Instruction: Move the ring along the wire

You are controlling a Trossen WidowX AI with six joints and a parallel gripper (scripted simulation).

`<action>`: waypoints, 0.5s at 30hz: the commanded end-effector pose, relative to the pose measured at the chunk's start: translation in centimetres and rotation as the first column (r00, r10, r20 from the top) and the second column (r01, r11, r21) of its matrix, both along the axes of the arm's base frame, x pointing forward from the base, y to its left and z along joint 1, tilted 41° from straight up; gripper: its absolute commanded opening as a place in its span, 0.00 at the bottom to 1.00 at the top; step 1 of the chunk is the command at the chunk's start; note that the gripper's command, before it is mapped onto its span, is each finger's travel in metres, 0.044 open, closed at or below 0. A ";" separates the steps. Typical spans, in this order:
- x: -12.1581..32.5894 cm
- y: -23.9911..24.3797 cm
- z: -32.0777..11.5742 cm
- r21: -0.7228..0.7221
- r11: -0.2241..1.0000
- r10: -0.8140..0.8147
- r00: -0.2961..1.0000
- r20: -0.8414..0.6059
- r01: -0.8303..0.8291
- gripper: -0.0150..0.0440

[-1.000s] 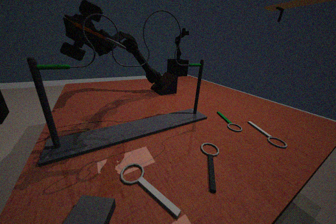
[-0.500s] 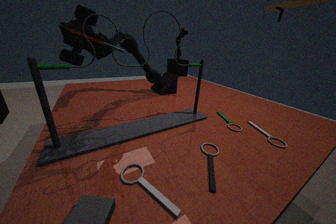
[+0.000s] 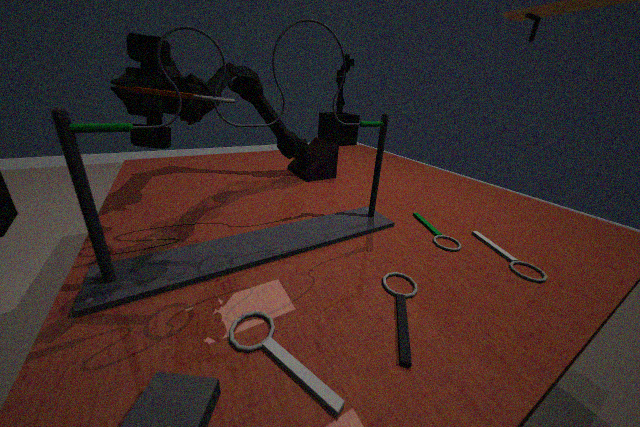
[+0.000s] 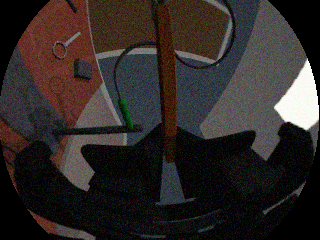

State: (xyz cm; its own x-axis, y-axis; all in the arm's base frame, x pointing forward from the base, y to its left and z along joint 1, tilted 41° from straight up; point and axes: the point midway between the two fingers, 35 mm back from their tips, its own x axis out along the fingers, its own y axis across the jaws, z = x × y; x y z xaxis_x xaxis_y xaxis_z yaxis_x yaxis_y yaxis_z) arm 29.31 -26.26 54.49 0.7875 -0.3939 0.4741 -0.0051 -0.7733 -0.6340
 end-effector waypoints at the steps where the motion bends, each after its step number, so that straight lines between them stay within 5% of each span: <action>1: -0.1 -1.0 -1.0 0.090 0.996 0.001 1.000 0.018 -0.003 0.00; 15: -0.4 -3.7 -5.6 0.418 0.908 -0.004 0.997 0.081 -0.031 0.00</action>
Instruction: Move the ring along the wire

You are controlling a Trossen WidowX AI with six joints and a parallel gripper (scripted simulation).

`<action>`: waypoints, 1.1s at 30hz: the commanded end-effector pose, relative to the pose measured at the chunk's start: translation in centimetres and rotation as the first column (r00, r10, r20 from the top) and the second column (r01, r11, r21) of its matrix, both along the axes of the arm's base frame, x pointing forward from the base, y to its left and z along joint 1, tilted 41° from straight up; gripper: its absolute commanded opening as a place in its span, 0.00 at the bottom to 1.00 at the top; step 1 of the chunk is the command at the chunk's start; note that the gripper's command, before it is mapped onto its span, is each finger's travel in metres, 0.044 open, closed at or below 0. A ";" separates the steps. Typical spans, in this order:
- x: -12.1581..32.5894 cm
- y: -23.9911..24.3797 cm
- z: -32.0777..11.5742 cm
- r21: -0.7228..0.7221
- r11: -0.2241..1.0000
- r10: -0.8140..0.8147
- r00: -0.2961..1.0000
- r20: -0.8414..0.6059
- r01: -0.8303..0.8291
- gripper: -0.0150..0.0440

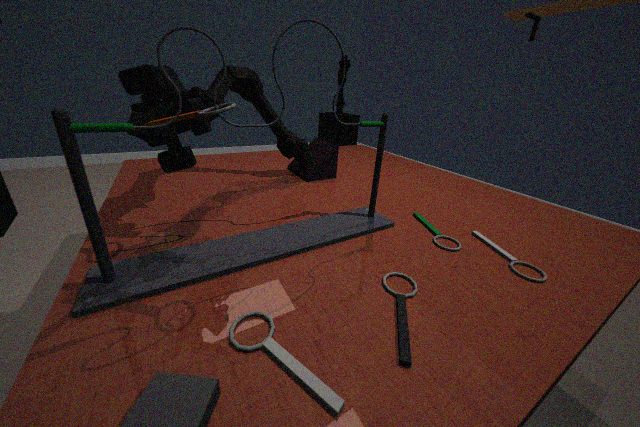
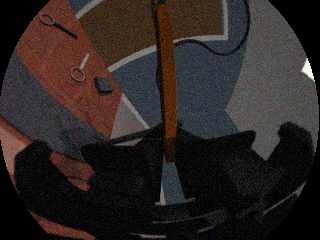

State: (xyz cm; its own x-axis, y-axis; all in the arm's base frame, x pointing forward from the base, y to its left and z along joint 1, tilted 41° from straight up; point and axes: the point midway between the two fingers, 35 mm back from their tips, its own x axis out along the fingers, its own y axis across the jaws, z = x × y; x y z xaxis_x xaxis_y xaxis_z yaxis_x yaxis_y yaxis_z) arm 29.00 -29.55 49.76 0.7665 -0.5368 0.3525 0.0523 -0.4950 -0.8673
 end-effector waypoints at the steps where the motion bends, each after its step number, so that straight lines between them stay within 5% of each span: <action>1: -0.1 -0.5 -1.2 0.091 0.996 0.000 1.000 0.021 -0.002 0.00; 16: -0.1 -1.4 -6.9 0.444 0.895 -0.007 0.996 0.087 -0.032 0.00; 33: 0.5 -0.1 -13.1 0.756 0.649 -0.041 0.988 0.152 -0.089 0.00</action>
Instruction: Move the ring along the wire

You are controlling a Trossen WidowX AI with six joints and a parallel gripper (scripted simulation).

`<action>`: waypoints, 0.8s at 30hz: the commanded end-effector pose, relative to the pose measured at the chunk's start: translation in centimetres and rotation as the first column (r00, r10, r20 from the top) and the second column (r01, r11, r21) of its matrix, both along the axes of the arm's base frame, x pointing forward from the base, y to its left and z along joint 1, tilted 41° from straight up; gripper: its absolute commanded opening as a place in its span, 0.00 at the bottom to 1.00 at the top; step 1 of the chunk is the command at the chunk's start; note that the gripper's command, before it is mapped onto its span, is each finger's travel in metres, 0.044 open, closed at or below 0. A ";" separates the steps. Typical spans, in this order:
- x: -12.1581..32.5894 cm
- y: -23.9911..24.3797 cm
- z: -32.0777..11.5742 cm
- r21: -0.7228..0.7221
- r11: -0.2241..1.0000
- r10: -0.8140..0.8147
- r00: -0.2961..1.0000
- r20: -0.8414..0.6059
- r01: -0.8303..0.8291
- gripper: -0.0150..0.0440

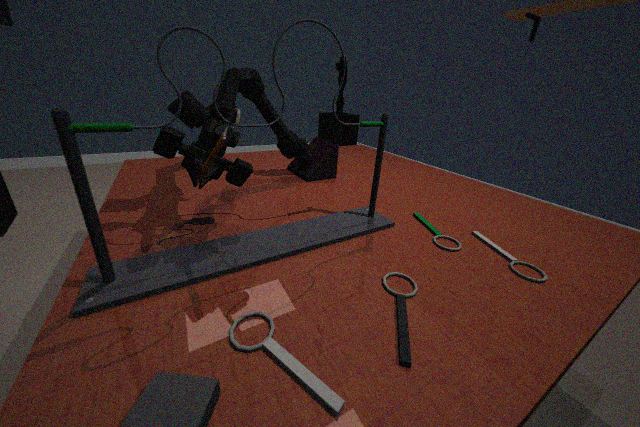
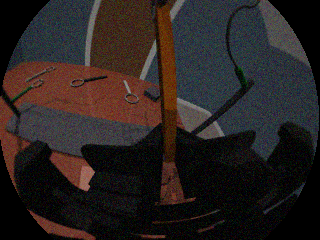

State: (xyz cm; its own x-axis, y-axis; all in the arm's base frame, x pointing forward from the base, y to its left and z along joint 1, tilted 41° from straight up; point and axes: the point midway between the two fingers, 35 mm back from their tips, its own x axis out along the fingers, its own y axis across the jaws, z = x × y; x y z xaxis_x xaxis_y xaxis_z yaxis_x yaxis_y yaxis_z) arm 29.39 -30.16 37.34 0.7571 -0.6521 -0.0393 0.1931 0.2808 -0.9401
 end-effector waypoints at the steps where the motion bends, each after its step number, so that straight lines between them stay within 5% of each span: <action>1: 0.1 0.7 -1.0 0.080 0.997 0.002 1.000 0.021 -0.003 0.00; 24: 1.0 4.3 -5.9 0.394 0.919 -0.002 0.997 0.082 -0.030 0.00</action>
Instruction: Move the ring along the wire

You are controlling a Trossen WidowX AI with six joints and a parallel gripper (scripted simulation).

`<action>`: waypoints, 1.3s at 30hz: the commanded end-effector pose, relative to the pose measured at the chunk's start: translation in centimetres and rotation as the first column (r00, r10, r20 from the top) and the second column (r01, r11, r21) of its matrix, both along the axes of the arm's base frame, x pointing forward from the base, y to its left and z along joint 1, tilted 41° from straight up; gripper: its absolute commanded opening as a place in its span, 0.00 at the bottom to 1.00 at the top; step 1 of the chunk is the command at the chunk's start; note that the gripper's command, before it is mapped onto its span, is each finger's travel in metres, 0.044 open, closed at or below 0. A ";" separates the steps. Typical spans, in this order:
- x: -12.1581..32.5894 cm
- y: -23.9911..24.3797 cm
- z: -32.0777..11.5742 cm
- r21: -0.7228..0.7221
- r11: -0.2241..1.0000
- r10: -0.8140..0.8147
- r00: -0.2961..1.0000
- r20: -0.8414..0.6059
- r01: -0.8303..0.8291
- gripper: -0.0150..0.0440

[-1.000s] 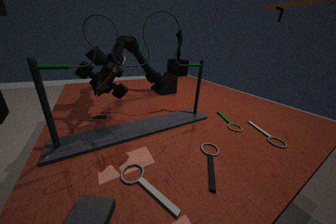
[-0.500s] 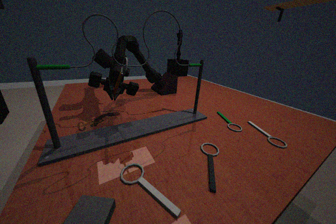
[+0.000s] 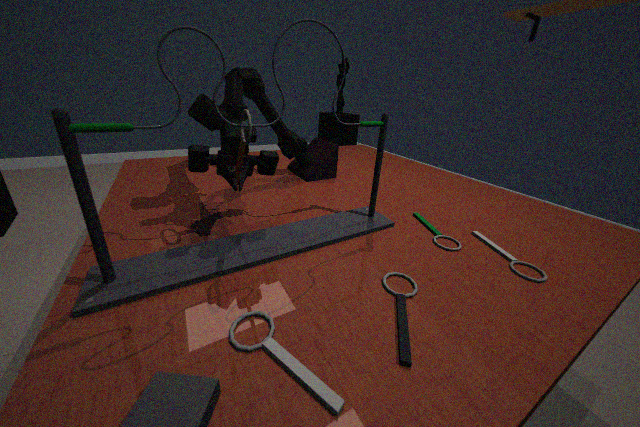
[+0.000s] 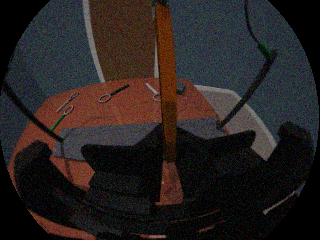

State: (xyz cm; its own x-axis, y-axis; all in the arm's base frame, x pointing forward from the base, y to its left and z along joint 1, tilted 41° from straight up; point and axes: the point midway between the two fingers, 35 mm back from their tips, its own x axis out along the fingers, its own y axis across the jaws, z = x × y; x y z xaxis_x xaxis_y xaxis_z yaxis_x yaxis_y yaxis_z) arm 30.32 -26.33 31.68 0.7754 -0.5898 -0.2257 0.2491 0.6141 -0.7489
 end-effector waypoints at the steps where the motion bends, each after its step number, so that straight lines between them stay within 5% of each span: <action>1: 0.1 0.6 -0.3 0.025 1.000 0.000 1.000 0.010 0.000 0.00; 25: 0.6 3.2 -2.7 0.125 0.992 0.004 1.000 0.030 -0.007 0.00; 39: 1.3 6.1 -4.8 0.312 0.950 0.002 0.998 0.067 -0.023 0.00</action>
State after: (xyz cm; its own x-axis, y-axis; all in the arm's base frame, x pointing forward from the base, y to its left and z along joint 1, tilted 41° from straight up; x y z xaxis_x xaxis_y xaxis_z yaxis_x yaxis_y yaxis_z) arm 31.48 -21.06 27.14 0.7966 -0.5038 -0.3342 0.2760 0.7949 -0.5403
